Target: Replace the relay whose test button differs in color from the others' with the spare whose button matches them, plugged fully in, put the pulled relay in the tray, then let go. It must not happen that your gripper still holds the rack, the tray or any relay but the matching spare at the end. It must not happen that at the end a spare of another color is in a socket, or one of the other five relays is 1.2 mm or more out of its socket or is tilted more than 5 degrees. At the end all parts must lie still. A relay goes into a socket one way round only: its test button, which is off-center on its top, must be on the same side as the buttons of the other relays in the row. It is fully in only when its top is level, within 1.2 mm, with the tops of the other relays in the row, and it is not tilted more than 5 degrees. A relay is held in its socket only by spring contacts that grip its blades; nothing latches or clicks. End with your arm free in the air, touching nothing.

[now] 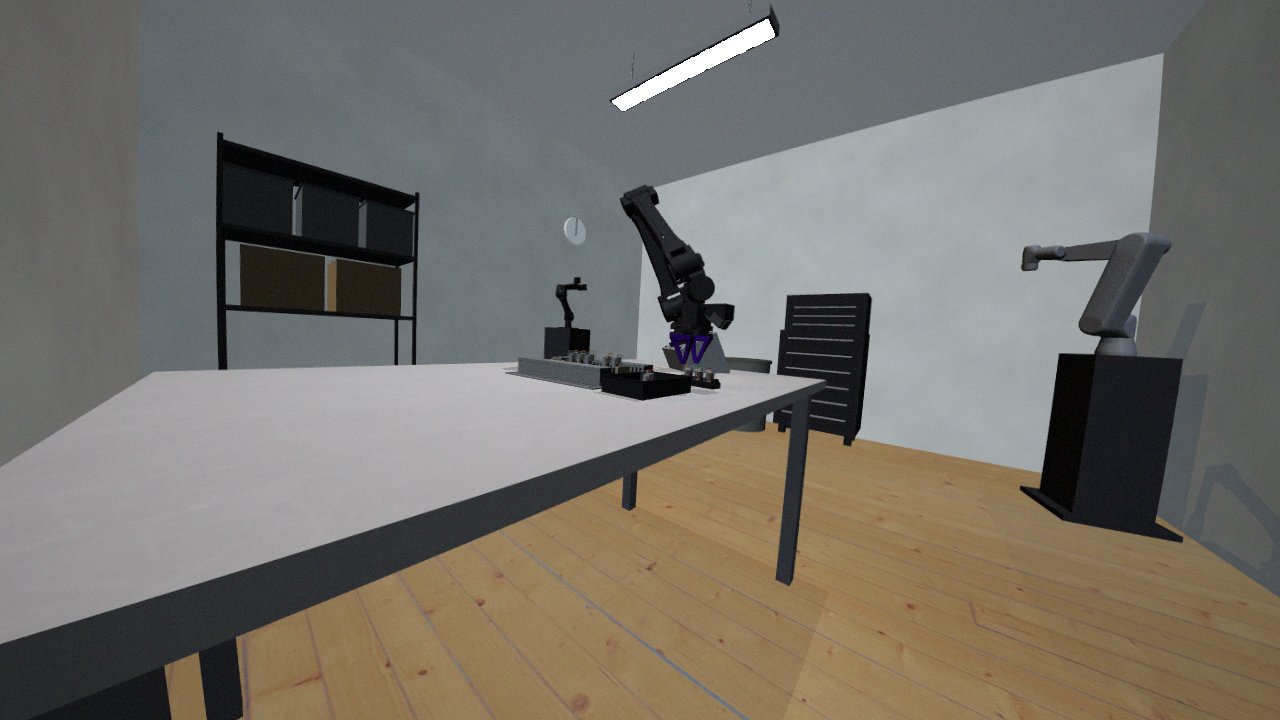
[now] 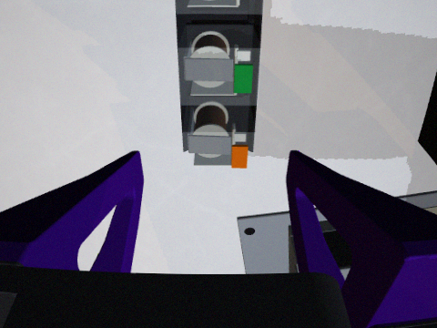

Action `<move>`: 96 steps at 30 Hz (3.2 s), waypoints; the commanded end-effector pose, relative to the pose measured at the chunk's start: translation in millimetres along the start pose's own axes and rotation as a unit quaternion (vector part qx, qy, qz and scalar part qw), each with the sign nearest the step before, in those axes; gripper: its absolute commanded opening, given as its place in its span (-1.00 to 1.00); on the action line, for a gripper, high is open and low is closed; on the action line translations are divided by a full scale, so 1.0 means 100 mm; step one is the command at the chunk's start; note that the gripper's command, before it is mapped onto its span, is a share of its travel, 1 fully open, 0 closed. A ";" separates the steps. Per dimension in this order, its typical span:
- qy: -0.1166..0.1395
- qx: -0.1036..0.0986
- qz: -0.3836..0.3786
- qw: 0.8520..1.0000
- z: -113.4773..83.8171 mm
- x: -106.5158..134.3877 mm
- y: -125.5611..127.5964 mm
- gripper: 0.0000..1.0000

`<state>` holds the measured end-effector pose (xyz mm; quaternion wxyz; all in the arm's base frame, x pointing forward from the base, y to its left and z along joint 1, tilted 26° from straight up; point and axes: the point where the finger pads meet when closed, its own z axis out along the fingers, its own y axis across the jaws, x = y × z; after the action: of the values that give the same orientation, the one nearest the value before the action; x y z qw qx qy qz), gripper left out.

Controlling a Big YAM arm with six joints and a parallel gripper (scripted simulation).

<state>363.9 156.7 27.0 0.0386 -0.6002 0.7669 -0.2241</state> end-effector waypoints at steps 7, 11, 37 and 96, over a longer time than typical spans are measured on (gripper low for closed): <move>-0.010 0.008 0.006 1.000 -0.04 -0.06 -0.16 0.17; -0.012 0.010 0.007 1.000 -0.05 -0.08 -0.19 0.17; -0.006 0.004 0.002 1.000 -0.01 -0.04 -0.12 0.17; -0.003 0.001 0.001 1.000 0.36 -0.01 -0.06 0.17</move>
<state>376.2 147.6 -1.2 0.0391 -0.5992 0.7676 -0.2239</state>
